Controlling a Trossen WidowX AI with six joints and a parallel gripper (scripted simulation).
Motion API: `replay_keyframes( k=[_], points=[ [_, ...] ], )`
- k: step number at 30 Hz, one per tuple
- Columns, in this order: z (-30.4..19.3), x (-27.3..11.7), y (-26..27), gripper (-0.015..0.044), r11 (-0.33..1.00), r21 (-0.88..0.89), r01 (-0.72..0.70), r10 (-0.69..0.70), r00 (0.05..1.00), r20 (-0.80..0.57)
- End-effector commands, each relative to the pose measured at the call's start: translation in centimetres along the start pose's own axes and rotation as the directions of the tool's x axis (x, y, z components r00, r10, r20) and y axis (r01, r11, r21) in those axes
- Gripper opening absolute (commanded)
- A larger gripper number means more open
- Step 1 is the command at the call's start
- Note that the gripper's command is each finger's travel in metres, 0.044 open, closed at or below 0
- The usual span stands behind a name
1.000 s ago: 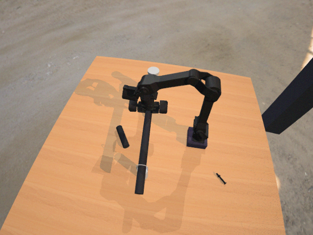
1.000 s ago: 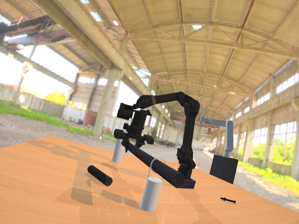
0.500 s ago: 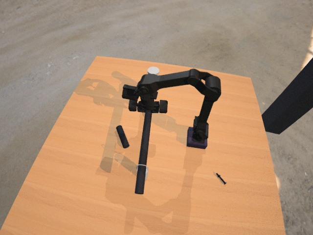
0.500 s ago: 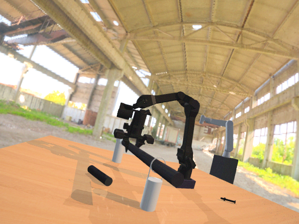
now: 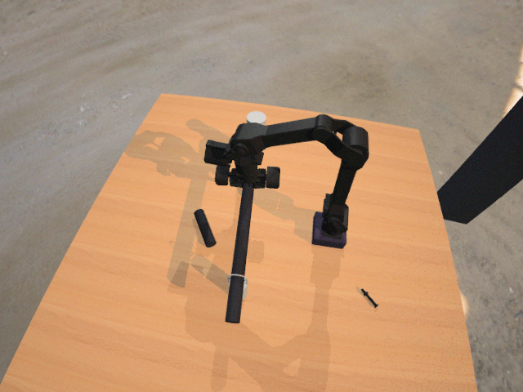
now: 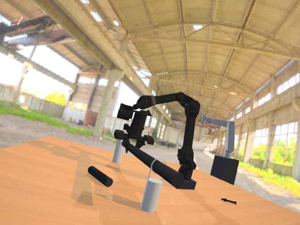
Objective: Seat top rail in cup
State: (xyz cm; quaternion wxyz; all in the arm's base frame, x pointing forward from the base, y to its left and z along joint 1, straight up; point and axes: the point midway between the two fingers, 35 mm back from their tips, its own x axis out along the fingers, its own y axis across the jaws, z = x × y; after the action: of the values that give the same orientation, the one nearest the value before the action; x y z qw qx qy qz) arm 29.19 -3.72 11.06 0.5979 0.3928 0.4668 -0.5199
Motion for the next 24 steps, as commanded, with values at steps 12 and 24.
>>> replay_keyframes(
  k=[12,24],
  points=[
    [1.7,-0.1,0.2,0.0000,1.000,0.001,-0.004,0.004,1.000,0.012],
    [2.7,0.0,0.3,0.0000,1.000,0.001,-0.004,0.004,1.000,0.013]
  ],
)
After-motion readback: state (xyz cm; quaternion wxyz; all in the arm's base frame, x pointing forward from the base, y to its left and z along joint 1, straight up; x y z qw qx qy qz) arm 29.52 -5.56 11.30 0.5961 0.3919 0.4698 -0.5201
